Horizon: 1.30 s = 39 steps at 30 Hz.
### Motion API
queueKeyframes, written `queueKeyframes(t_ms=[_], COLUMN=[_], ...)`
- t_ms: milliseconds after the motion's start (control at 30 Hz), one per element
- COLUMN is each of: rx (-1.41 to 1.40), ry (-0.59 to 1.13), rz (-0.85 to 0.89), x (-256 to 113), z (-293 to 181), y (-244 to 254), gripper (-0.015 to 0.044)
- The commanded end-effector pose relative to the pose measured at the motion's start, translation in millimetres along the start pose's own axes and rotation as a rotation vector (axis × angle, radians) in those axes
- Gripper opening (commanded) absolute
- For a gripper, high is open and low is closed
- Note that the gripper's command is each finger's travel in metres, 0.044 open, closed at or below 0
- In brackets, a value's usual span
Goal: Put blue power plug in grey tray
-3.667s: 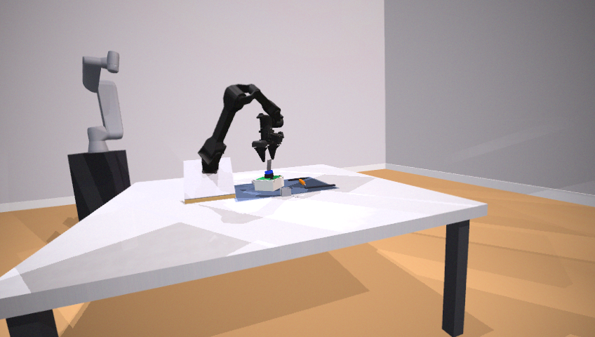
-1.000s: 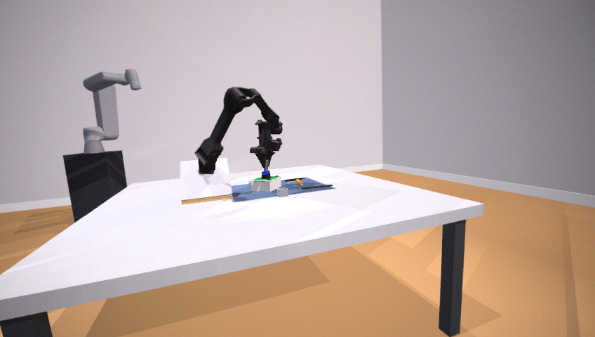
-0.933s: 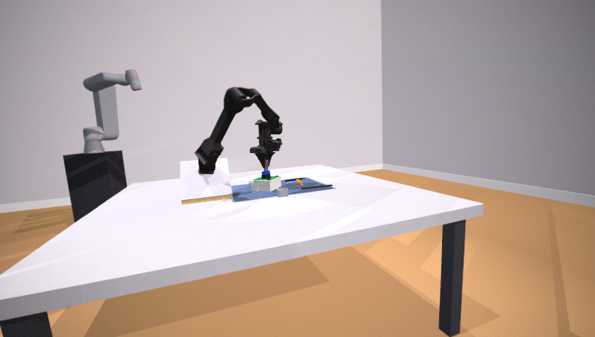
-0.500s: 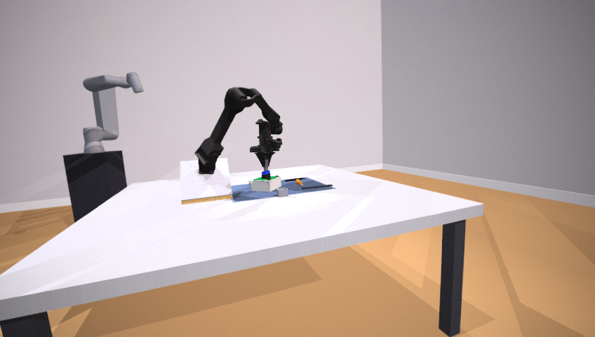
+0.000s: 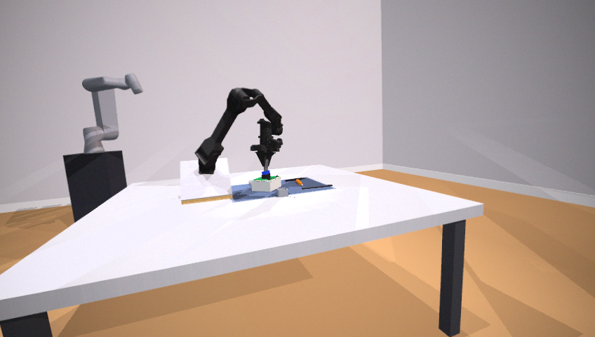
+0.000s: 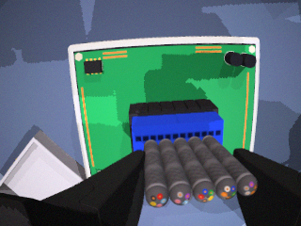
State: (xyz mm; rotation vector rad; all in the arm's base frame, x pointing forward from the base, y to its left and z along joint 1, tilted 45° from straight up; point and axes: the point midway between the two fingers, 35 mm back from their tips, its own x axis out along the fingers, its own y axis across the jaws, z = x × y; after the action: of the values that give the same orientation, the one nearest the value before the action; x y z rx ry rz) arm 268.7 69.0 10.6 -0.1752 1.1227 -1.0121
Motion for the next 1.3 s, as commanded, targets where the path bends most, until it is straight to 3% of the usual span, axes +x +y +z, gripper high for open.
queueKeyframes(t_ms=[0,300,767,1267], rx=[-0.021,-0.024,-0.019,-0.024], ry=[-0.02,-0.018,-0.02,-0.017], rz=[0.08,0.235,-0.037,0.238], x=[-17.3,-17.3,-22.0,-24.3], z=[-2.1,-1.8,-2.4,-1.9], y=[-2.2,-15.4,7.2,-16.2], gripper=[0.0,0.0,0.0,0.0])
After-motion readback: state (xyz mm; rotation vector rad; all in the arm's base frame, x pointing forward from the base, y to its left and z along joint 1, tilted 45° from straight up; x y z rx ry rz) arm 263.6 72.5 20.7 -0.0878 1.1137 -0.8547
